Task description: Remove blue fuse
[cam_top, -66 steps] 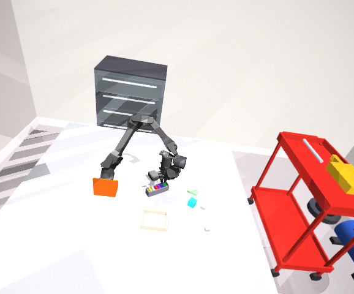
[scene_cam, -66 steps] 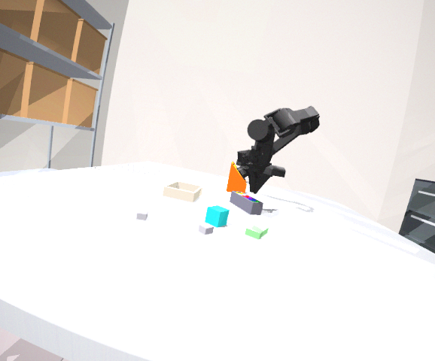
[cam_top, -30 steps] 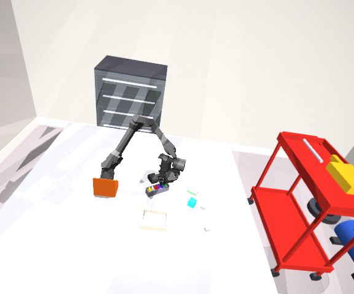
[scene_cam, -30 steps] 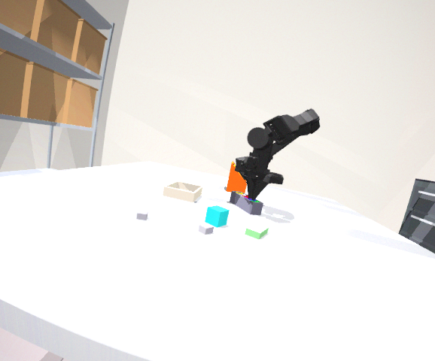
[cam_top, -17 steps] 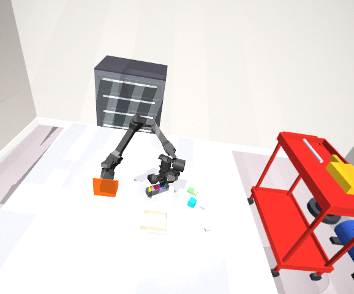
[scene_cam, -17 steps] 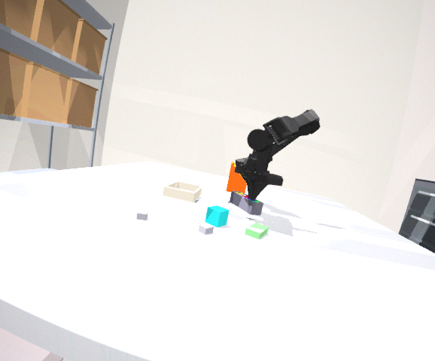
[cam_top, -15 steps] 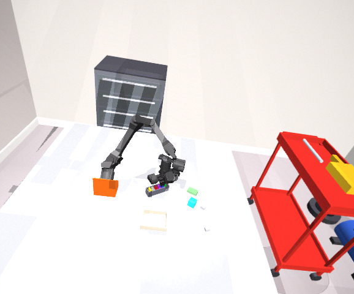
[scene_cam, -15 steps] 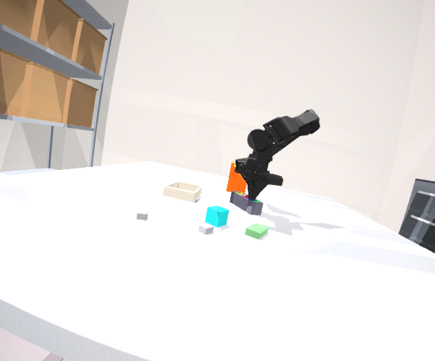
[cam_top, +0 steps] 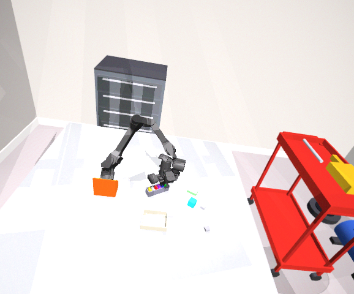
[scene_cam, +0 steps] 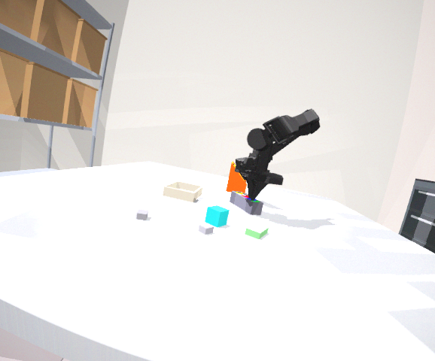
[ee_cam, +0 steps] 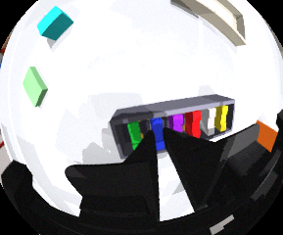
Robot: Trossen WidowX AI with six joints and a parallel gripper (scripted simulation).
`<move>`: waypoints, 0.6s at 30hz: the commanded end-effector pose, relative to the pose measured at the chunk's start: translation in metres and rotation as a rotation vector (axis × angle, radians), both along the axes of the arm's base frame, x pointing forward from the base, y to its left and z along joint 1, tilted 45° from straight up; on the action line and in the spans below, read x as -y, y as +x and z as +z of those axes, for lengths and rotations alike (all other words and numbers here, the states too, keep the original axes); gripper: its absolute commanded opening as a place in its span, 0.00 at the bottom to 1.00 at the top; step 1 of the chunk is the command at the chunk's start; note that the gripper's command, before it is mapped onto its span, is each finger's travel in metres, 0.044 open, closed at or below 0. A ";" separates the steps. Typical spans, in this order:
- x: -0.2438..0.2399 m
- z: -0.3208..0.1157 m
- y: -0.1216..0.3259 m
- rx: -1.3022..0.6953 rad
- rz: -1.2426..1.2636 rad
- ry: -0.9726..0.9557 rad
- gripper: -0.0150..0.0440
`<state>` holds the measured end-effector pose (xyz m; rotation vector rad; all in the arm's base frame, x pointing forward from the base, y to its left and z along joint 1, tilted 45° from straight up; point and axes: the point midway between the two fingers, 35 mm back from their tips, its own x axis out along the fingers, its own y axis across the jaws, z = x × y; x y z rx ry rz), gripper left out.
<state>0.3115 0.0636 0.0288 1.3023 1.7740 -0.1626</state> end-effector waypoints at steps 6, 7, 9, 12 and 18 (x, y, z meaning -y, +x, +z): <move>0.004 0.004 0.001 0.004 0.000 -0.001 0.25; 0.004 0.004 0.001 0.004 0.000 -0.001 0.25; 0.005 0.005 0.001 0.003 0.000 -0.001 0.25; 0.006 0.006 0.001 0.003 0.000 -0.001 0.25; 0.008 0.008 0.001 0.003 0.000 -0.001 0.25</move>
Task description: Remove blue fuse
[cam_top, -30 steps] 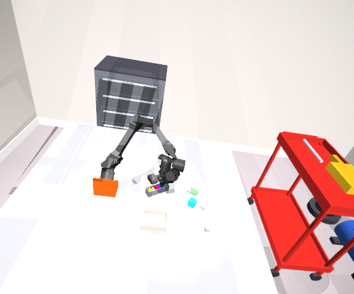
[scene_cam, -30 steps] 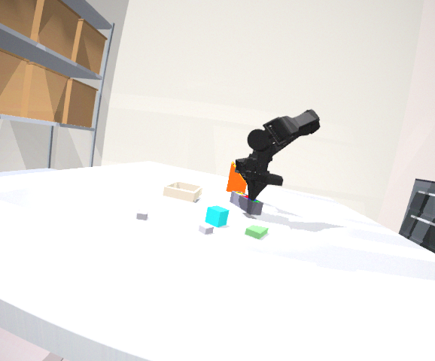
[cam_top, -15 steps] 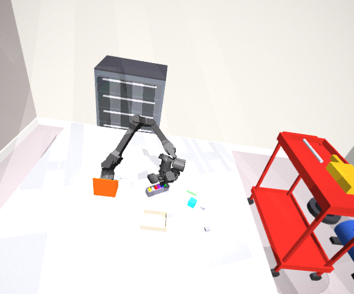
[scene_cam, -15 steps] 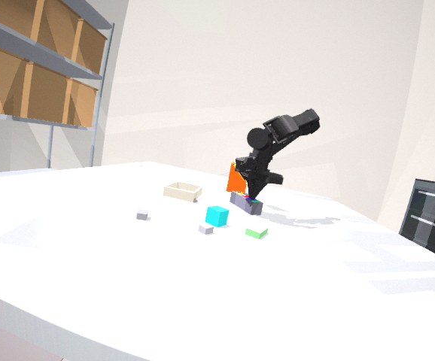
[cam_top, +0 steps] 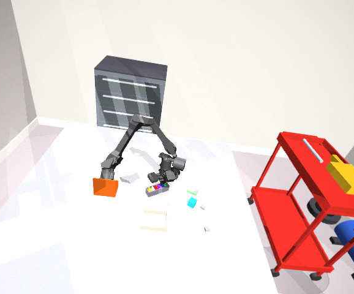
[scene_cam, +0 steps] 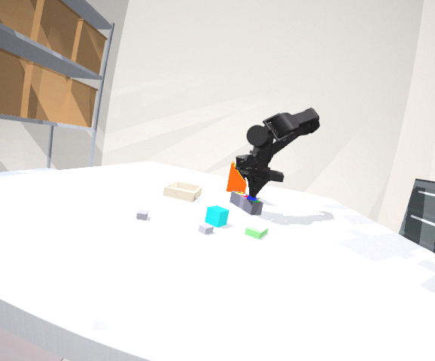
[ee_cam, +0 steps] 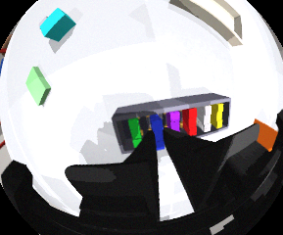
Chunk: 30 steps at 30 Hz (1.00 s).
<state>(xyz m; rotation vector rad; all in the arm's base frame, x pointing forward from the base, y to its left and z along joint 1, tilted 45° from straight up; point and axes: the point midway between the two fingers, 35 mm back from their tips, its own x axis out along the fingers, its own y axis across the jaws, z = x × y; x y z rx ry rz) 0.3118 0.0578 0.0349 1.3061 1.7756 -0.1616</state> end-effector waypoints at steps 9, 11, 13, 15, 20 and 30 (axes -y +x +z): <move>0.005 0.005 0.001 0.004 0.000 -0.004 0.25; 0.006 0.006 0.001 0.004 0.000 -0.004 0.25; 0.007 0.006 0.001 0.004 0.000 -0.003 0.25; 0.007 0.007 0.001 0.004 0.000 -0.003 0.25; 0.009 0.009 0.001 0.004 0.000 -0.003 0.25; 0.013 0.012 0.001 0.003 -0.001 -0.002 0.25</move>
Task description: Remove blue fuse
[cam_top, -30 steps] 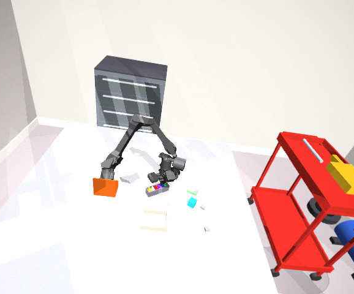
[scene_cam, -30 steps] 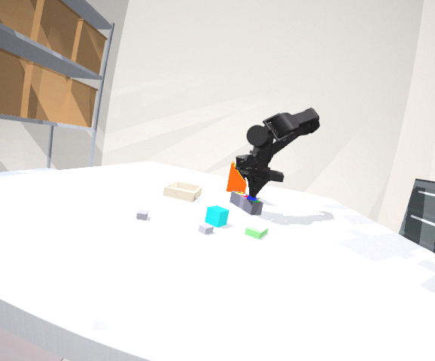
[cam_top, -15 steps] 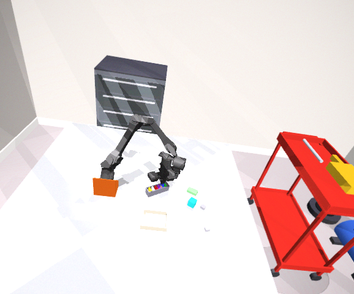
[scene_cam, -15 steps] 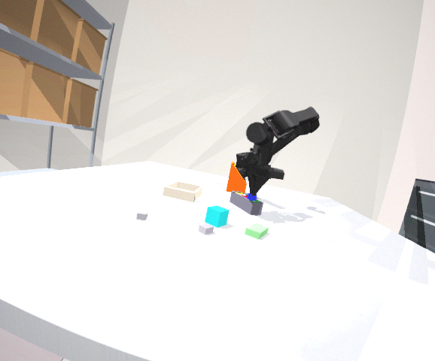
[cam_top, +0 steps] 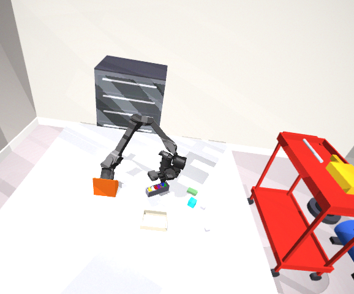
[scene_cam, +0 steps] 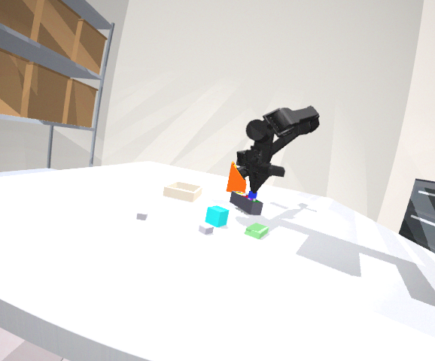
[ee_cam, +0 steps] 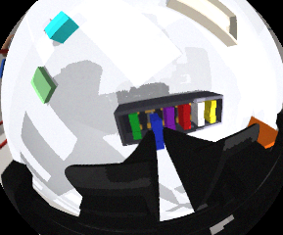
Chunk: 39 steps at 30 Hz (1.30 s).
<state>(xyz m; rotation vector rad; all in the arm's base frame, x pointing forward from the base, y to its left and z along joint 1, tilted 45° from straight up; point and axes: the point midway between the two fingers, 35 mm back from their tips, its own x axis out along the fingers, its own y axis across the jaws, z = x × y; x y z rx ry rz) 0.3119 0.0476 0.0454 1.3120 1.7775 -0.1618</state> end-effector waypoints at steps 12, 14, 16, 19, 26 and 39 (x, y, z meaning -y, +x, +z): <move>0.006 0.006 0.001 0.006 0.001 -0.005 0.25; 0.007 0.007 0.001 0.006 0.001 -0.005 0.25; 0.008 0.008 0.001 0.005 0.001 -0.005 0.25; 0.009 0.009 0.001 0.005 0.001 -0.005 0.25; 0.014 0.013 0.001 0.005 0.001 -0.005 0.25; 0.025 0.025 0.002 0.005 0.001 -0.005 0.25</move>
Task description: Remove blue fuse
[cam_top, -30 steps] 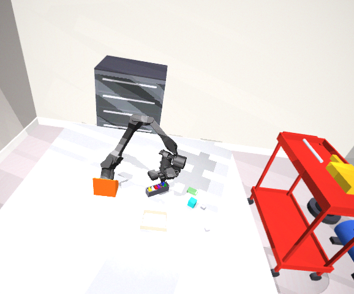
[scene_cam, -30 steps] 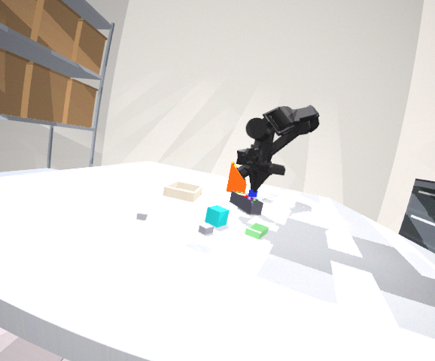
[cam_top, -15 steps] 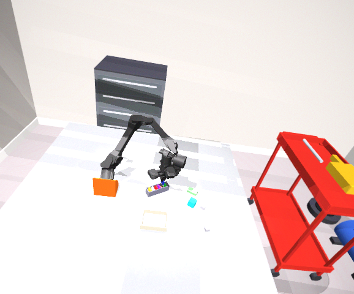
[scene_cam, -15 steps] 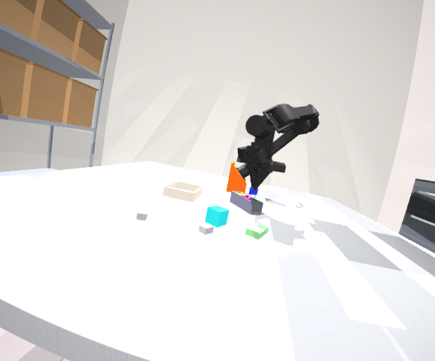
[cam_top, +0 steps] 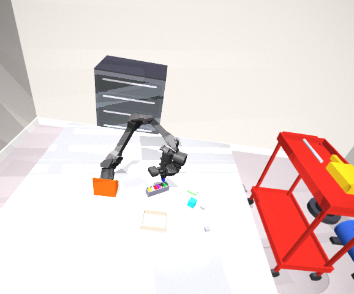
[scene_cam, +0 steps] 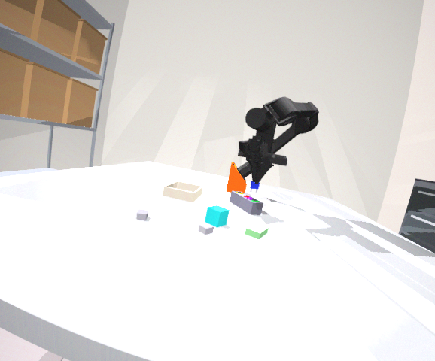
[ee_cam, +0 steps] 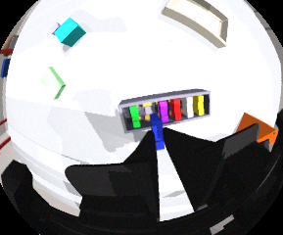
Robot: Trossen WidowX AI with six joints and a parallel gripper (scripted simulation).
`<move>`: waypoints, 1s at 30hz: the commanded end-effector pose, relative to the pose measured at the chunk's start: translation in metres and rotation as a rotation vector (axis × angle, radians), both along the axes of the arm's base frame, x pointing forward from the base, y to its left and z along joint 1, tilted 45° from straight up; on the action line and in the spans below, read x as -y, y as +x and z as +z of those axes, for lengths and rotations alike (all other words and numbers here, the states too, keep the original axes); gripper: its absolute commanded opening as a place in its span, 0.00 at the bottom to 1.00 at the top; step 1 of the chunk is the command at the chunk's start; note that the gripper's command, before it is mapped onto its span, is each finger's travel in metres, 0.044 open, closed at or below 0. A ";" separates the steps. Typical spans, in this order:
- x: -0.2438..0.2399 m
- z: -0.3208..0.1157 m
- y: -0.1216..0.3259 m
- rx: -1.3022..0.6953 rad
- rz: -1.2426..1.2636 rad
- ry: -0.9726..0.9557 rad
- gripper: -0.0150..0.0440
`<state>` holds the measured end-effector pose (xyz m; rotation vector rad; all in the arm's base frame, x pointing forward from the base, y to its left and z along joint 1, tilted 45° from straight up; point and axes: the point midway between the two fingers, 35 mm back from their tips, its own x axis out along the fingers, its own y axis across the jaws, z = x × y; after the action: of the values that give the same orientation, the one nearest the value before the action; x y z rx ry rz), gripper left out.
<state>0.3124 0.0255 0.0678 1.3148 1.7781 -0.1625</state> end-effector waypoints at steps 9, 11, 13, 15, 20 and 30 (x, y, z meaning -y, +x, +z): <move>0.039 -0.027 0.012 0.008 -0.002 -0.022 0.25; 0.048 -0.035 0.014 0.009 -0.003 -0.025 0.25; 0.058 -0.043 0.015 0.009 -0.003 -0.028 0.25; 0.068 -0.052 0.016 0.009 -0.004 -0.030 0.25; 0.092 -0.073 0.015 0.008 -0.004 -0.033 0.25; 0.138 -0.119 0.005 0.008 -0.001 -0.030 0.25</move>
<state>0.3205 -0.0975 -0.0386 1.3022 1.7673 -0.1840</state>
